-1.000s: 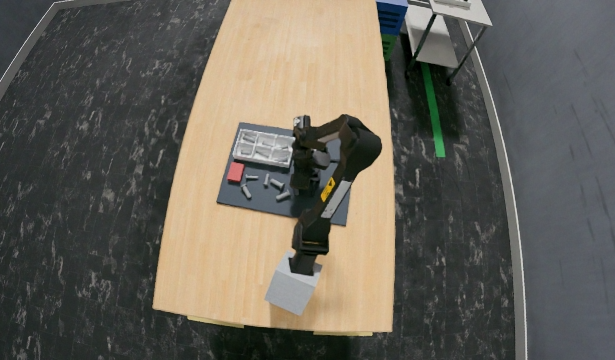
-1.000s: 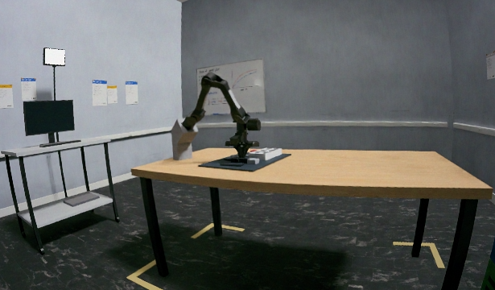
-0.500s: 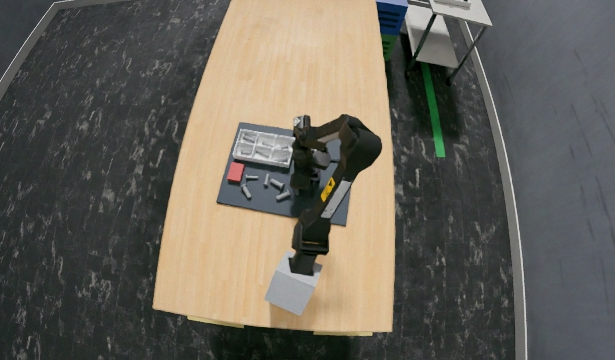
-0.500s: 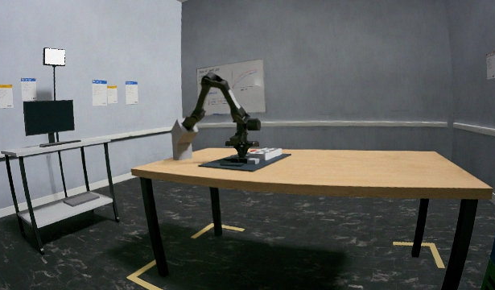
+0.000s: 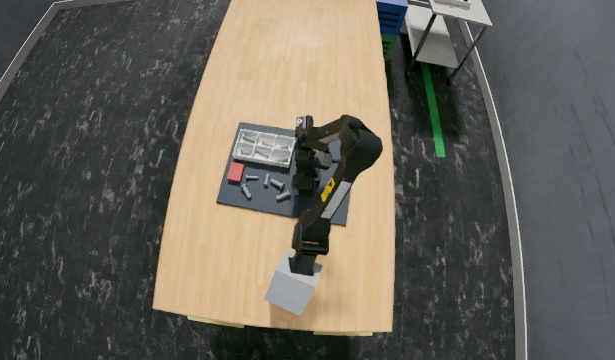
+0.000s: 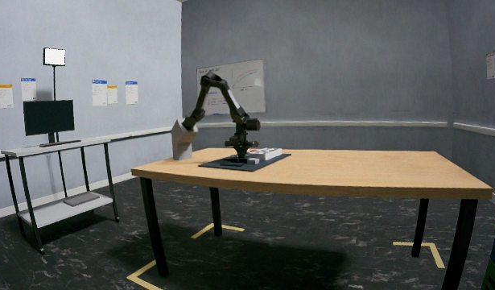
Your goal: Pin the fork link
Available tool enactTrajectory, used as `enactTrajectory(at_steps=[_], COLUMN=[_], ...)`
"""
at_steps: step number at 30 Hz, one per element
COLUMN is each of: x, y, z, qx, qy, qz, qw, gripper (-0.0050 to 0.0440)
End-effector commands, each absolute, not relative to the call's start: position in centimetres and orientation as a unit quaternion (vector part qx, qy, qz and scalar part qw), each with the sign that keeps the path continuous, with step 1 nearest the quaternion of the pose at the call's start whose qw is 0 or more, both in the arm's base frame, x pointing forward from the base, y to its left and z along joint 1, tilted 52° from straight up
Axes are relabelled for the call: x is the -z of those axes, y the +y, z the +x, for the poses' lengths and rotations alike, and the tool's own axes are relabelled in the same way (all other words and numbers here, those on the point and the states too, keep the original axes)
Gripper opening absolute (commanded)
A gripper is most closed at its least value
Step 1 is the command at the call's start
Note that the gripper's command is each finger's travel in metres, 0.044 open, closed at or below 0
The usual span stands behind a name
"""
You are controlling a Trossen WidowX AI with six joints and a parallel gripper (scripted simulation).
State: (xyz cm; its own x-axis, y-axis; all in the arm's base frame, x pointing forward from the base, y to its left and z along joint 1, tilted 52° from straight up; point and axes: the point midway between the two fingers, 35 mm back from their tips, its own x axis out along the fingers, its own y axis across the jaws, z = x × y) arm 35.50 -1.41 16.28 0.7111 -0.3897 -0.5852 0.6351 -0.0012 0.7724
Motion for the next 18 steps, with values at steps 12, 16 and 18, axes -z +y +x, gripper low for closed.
enactTrajectory(at_steps=[12,16,18], x=[-17.35,-17.31,-17.31], y=[-2.01,-1.93,-1.92], z=[35.19,35.21,35.21], qx=[0.357,0.357,0.357], qy=[0.093,0.094,0.094], qz=[0.612,0.612,0.612], qw=[0.7,0.7,0.7], gripper=[-0.005,-0.005,-0.005])
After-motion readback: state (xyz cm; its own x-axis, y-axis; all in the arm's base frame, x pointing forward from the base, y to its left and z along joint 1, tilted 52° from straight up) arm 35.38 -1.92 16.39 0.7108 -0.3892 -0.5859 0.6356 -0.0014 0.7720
